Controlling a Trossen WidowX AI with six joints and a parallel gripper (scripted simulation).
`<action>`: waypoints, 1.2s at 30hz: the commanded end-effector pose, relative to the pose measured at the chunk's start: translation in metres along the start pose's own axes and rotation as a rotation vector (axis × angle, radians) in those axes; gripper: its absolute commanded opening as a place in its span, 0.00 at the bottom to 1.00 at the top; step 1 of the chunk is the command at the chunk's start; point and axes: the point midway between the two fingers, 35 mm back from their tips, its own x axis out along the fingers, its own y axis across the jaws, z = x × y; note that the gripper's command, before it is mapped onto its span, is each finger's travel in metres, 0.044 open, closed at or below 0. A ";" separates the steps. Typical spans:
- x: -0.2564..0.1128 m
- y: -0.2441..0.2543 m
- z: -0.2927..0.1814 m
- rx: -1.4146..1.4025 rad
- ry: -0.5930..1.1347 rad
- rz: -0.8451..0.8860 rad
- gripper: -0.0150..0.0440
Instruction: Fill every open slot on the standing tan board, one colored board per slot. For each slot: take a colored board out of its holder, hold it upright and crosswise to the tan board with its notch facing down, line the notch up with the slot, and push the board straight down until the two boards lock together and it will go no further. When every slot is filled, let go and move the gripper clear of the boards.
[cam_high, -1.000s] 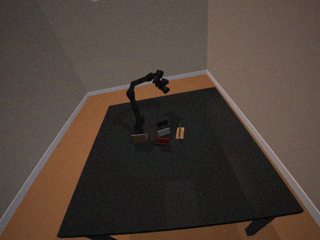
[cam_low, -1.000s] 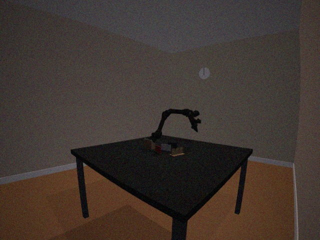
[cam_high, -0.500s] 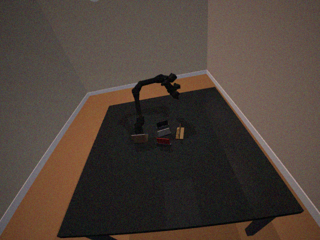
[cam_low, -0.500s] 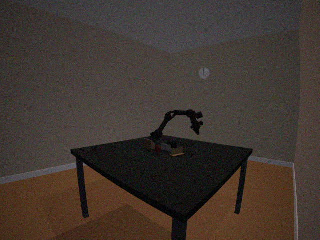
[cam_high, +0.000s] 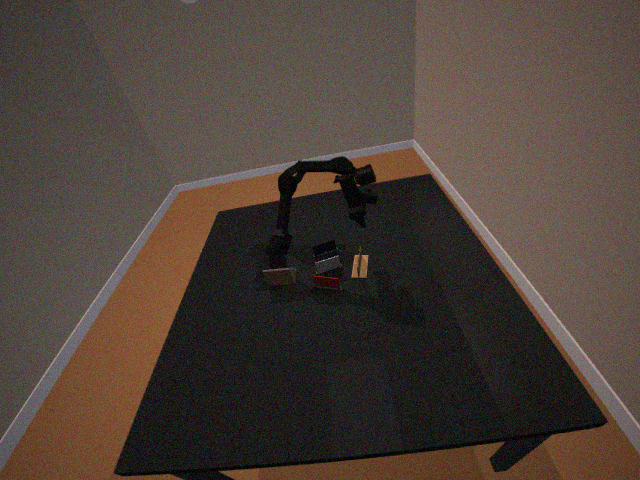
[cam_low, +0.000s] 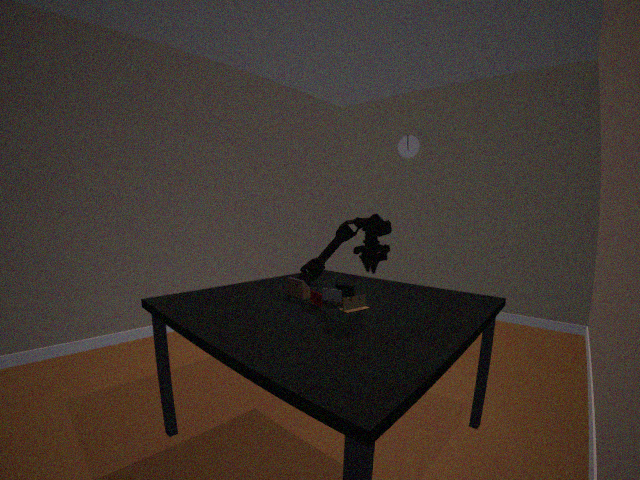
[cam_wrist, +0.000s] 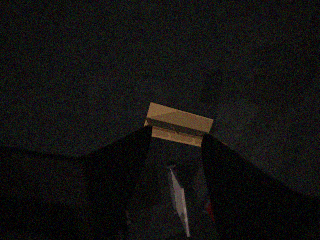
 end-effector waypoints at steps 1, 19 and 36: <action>0.006 -0.032 -0.013 0.039 0.059 -0.002 0.56; 0.013 -0.184 -0.145 0.286 0.272 0.247 0.56; 0.091 -0.159 -0.159 0.285 0.270 0.250 0.56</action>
